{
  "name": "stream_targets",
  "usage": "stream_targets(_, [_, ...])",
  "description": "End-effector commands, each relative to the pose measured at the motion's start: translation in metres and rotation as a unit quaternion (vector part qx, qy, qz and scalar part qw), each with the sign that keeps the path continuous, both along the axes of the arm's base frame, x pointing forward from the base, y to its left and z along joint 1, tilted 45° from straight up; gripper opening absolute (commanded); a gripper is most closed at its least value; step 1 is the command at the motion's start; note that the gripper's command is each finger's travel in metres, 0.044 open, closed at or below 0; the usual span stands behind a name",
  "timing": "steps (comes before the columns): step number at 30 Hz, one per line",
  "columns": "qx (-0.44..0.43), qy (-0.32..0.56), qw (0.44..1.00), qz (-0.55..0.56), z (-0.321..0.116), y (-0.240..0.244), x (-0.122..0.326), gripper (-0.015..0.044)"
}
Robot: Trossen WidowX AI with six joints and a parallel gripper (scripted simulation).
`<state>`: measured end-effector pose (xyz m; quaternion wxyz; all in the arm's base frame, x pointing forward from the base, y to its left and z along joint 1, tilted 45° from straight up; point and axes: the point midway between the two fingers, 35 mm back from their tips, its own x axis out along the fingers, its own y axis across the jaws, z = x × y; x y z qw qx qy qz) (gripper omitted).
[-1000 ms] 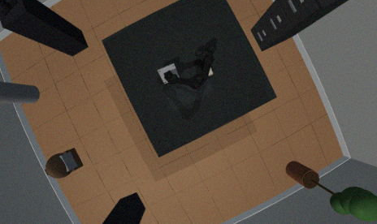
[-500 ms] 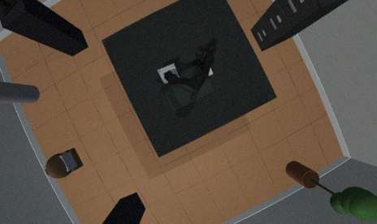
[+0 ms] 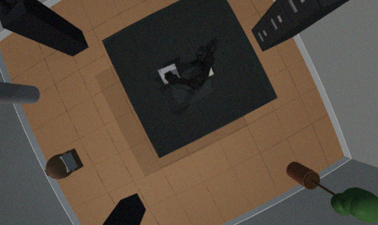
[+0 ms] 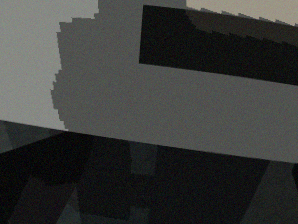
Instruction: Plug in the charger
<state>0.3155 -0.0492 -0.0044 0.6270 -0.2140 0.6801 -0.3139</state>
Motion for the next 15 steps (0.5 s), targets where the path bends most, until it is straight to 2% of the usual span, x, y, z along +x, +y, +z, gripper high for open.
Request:
stream_targets(1, [-0.001,-0.002,1.000,-0.001,-0.0006,0.0001,-0.0020,0.0440])
stream_targets(15, [-0.001,-0.005,1.000,-0.001,-0.0008,0.0006,-0.0067,0.0440])
